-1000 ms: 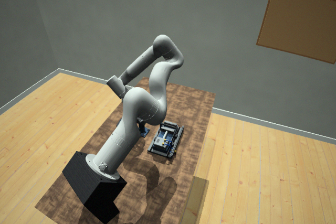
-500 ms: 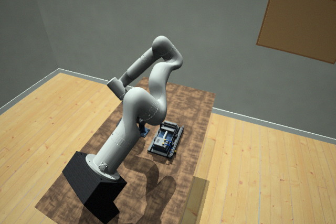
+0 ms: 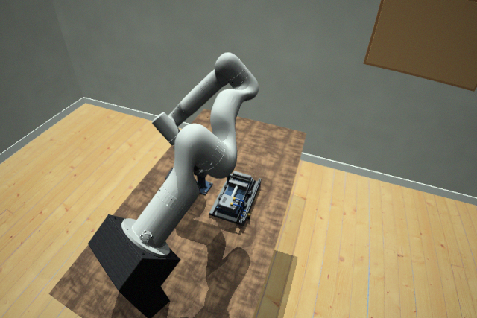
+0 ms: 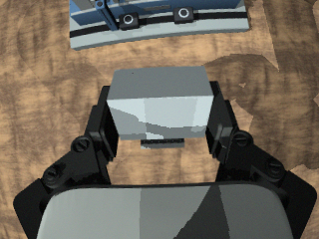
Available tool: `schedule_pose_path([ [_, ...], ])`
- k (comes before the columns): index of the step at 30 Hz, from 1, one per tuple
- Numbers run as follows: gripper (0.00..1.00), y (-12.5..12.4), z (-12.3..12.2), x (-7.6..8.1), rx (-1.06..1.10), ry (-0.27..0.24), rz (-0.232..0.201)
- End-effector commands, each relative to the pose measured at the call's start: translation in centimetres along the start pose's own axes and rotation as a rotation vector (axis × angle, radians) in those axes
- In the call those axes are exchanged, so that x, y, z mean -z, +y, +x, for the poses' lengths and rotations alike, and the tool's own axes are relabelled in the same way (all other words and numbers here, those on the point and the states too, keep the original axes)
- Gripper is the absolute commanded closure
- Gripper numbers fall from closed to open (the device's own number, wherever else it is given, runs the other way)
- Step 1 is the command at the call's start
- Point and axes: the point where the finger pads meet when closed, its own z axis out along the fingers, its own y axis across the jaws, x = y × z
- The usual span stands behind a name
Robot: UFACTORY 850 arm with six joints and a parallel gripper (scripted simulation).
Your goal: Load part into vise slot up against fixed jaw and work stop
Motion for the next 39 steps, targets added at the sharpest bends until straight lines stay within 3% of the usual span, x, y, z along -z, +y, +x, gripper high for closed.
schedule_pose_path([
  [1, 1.00, 0.0, -0.3, -0.2, -0.001, 0.000, 0.000],
  [39, 1.00, 0.0, -1.7, -1.7, -0.001, 0.000, 0.000],
])
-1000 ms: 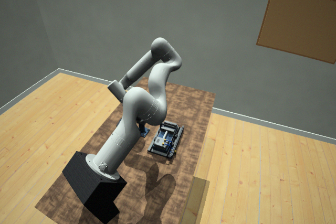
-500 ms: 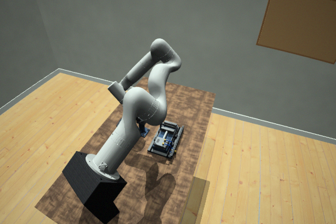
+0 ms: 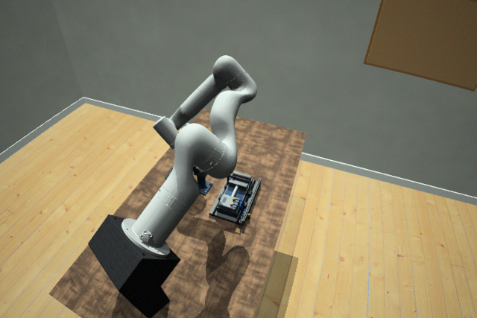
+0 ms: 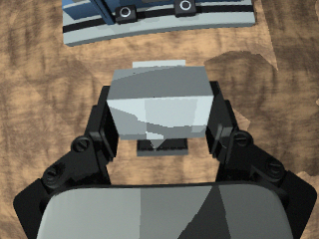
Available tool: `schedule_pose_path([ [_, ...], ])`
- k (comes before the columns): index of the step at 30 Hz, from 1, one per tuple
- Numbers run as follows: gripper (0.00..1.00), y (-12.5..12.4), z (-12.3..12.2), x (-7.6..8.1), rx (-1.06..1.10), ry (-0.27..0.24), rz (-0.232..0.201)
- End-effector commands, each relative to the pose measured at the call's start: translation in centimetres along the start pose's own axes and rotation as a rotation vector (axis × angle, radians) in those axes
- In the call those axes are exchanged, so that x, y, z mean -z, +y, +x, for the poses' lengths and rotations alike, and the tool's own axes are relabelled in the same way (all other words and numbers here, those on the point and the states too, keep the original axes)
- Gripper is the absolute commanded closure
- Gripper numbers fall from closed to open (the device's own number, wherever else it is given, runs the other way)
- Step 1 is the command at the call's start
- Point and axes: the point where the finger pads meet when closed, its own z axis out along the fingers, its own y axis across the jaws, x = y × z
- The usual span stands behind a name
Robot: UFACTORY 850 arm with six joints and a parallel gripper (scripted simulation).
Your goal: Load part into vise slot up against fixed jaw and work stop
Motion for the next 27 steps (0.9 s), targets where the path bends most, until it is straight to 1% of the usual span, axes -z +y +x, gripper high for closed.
schedule_pose_path([
  [1, 1.00, -0.03, -0.04, -0.01, -0.001, 0.000, 0.000],
  [25, 1.00, -0.03, -0.09, -0.06, -0.001, 0.000, 0.000],
  [26, 0.11, -0.03, -0.09, -0.06, -0.001, 0.000, 0.000],
  [27, 0.11, -0.03, -0.09, -0.06, -0.001, 0.000, 0.000],
])
